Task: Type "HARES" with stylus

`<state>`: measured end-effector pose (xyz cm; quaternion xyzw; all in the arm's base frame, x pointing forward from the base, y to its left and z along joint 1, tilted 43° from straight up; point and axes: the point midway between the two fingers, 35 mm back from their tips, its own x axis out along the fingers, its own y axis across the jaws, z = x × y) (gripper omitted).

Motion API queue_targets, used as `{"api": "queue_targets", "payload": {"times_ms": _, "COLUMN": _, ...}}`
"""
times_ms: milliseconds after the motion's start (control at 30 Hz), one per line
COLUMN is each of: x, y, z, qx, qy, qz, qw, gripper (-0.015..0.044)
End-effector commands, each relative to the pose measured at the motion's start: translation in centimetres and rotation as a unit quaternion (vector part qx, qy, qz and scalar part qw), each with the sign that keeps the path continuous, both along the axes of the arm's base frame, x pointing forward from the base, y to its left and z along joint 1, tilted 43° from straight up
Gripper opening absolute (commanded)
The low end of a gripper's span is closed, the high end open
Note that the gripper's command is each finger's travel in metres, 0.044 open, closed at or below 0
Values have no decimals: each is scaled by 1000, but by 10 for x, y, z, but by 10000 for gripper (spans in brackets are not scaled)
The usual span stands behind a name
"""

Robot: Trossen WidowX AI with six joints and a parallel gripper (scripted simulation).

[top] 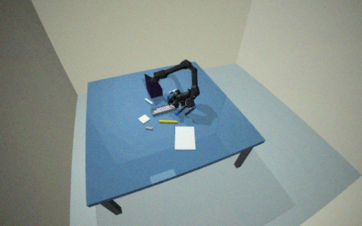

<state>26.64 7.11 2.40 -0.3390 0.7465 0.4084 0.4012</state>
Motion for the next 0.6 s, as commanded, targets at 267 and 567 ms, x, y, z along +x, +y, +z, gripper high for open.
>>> {"api": "queue_targets", "payload": {"times_ms": 267, "x": 0, "y": -2, "z": 3, "qx": 2, "qy": -1, "qz": -4, "qw": 1000, "gripper": 81}}
{"api": "queue_targets", "payload": {"times_ms": 567, "x": -2, "y": -25, "z": 28, "qx": 1, "qy": -1, "qz": -4, "qw": 1000, "gripper": 81}}
